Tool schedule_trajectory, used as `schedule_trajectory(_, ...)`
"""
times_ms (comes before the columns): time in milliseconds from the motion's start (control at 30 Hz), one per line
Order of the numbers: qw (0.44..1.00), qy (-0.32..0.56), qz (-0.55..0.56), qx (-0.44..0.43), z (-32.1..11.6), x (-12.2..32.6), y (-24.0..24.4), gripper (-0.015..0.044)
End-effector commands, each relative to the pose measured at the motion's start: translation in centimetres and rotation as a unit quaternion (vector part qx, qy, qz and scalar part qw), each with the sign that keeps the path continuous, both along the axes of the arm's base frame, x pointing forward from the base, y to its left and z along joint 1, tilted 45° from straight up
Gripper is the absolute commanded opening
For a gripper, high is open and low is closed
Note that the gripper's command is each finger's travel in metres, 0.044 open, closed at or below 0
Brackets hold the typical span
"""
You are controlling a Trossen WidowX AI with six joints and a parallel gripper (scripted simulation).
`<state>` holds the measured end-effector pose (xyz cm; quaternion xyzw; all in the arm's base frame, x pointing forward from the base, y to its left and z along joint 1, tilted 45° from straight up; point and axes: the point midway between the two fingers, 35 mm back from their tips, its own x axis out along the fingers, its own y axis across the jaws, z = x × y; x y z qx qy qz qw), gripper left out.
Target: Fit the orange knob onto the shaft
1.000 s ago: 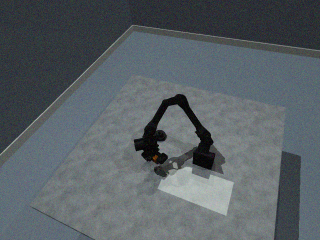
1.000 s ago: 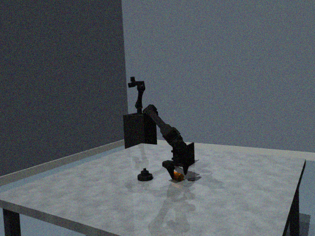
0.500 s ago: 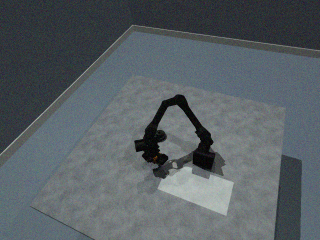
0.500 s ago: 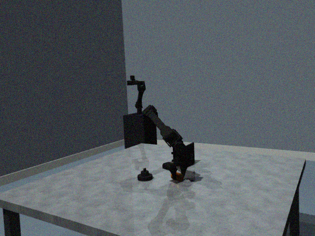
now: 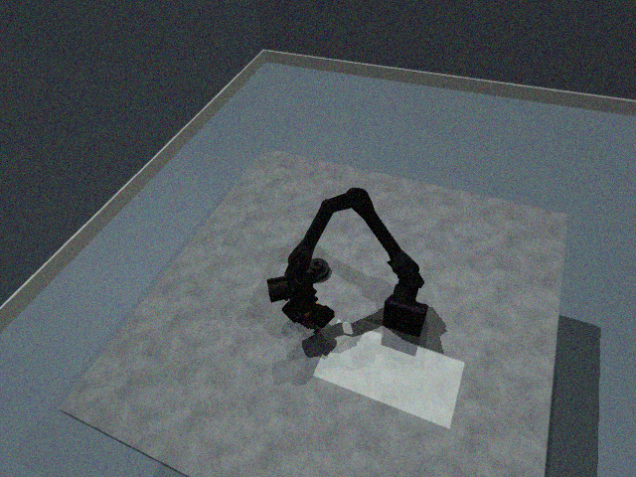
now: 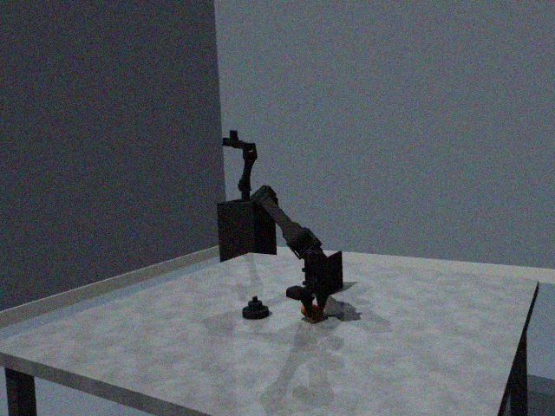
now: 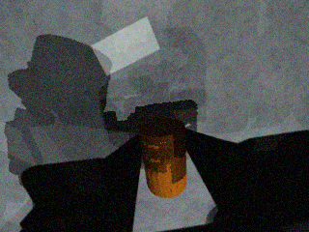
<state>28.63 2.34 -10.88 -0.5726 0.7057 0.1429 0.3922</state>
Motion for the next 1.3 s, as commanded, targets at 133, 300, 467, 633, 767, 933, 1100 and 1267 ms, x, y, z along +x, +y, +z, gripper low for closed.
schedule_trajectory(133, 1.0, -0.002, 0.003, 0.008, 0.1, 0.0, 0.0, 0.0179)
schedule_trajectory(300, 0.999, -0.015, 0.013, 0.048, 0.6, -0.2, 0.0, 0.0179)
schedule_trajectory(467, 0.995, -0.028, 0.023, 0.088, 1.1, -0.3, -0.1, 0.0179)
schedule_trajectory(633, 0.991, -0.04, 0.033, 0.125, 1.6, -0.5, -0.2, 0.0179)
schedule_trajectory(767, 0.986, -0.049, 0.041, 0.154, 2.0, -0.7, -0.4, 0.0179)
schedule_trajectory(933, 0.978, -0.06, 0.051, 0.191, 2.4, -0.8, -0.5, 0.0179)
schedule_trajectory(1100, 0.97, -0.072, 0.061, 0.226, 2.9, -1.0, -0.8, 0.0179)
schedule_trajectory(1267, 0.959, -0.083, 0.07, 0.262, 3.3, -1.2, -1.0, 0.0179)
